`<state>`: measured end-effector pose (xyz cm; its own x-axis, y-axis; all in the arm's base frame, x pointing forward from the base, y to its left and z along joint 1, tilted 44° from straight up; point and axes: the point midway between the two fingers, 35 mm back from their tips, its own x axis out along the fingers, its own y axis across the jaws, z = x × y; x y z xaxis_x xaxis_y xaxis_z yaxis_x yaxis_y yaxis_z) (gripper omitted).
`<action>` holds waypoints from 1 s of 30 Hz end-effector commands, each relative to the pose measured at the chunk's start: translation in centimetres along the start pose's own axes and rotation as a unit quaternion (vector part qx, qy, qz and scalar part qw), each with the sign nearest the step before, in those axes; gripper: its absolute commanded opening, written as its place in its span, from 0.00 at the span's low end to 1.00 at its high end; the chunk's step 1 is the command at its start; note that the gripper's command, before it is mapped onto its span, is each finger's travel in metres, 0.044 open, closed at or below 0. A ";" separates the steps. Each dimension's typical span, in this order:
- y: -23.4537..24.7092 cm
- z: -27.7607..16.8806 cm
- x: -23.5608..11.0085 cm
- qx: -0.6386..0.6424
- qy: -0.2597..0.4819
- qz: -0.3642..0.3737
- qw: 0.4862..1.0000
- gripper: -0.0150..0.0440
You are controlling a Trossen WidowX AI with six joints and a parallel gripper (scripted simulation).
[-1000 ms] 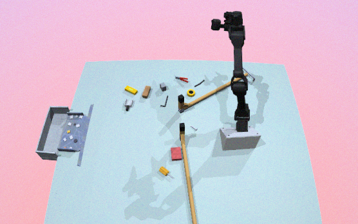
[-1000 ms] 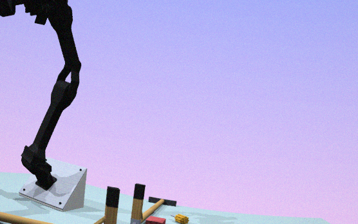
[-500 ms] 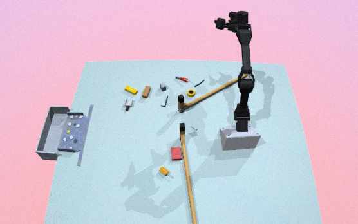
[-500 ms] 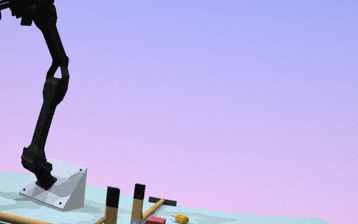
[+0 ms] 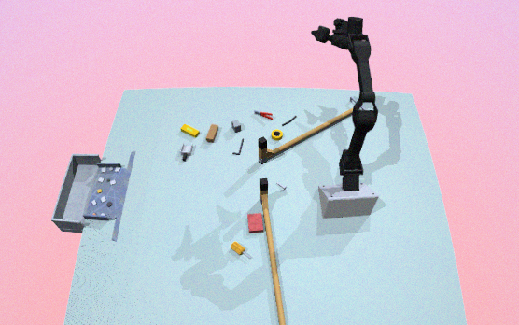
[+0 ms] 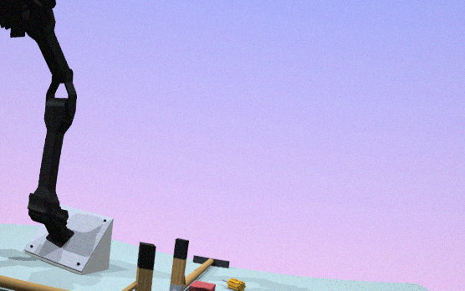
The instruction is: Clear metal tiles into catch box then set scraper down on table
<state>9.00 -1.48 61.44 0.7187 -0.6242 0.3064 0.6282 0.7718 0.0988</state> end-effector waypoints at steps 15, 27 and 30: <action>-2.0 -2.3 3.4 0.055 0.057 0.055 0.995 1.00; -2.0 -4.2 5.8 0.083 0.097 0.093 0.987 1.00; -1.9 -4.8 6.3 0.088 0.108 0.103 0.985 1.00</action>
<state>12.92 -6.83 59.25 0.8686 -0.4697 0.1577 0.4341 0.8749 0.2147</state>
